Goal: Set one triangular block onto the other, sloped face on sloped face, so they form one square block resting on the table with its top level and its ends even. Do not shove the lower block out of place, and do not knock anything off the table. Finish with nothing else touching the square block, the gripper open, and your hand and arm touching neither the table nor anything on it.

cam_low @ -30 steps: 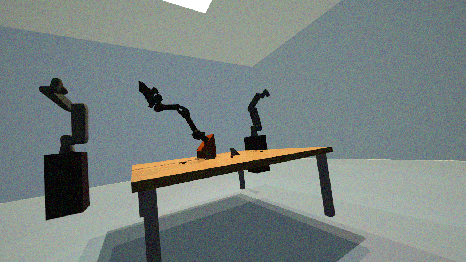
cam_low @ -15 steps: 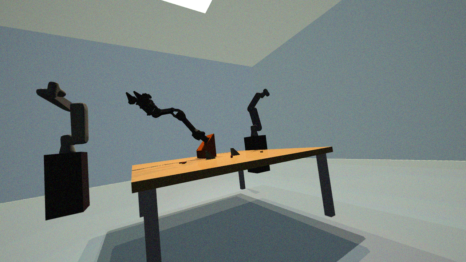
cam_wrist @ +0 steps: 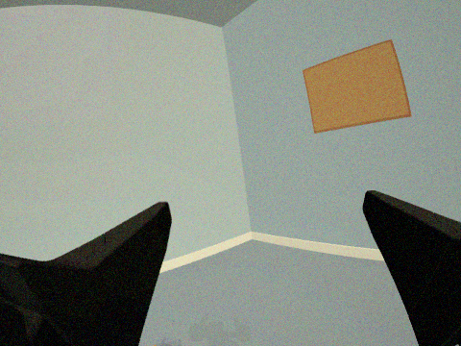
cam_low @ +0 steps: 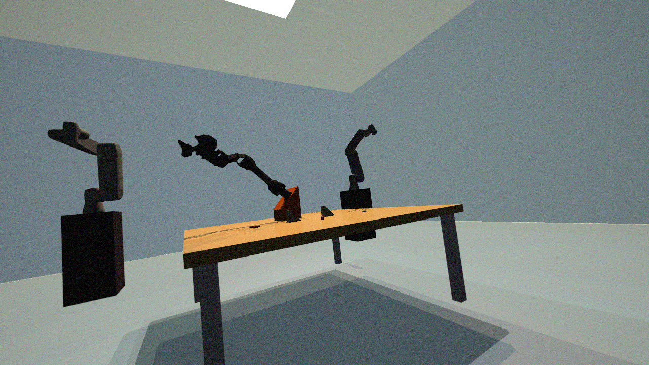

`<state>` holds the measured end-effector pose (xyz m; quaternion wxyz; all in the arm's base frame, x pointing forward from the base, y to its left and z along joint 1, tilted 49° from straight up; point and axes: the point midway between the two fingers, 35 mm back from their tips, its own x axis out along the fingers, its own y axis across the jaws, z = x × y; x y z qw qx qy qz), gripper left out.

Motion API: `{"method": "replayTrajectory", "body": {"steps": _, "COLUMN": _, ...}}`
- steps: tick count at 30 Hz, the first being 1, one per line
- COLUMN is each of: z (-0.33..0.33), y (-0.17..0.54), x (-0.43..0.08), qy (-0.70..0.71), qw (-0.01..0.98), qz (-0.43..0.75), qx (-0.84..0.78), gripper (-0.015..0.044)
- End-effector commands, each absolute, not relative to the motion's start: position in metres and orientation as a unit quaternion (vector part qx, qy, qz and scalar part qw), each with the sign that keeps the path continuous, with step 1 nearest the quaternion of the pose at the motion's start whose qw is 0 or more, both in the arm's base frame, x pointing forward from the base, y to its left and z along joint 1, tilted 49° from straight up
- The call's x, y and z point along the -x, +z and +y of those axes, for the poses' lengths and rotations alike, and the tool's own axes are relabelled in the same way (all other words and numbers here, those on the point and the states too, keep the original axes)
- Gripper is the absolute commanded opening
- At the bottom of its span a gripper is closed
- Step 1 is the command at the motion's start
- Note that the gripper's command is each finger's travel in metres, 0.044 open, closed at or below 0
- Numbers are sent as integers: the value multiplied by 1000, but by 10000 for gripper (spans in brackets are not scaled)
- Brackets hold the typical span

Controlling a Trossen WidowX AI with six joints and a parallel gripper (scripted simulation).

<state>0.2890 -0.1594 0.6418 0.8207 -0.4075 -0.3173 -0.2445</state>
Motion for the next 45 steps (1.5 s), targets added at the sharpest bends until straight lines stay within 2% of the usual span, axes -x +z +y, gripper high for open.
{"method": "replayTrajectory", "body": {"steps": 1, "z": -165, "y": 602, "x": -339, "qy": -215, "qw": 864, "qz": -265, "qx": 369, "gripper": 440}}
{"method": "replayTrajectory", "body": {"steps": 16, "z": -130, "y": 452, "x": -476, "qy": -116, "qw": 949, "qz": -72, "qx": 286, "gripper": 440}}
{"method": "replayTrajectory", "body": {"steps": 25, "z": -83, "y": 330, "x": -525, "qy": -62, "qw": 964, "qz": 93, "qx": 241, "gripper": 440}}
{"method": "replayTrajectory", "body": {"steps": 36, "z": -2, "y": 182, "x": -535, "qy": 45, "qw": 920, "qz": 271, "qx": 280, "gripper": 440}}
{"method": "replayTrajectory", "body": {"steps": 45, "z": 54, "y": 59, "x": -499, "qy": 116, "qw": 825, "qz": 427, "qx": 350, "gripper": 440}}
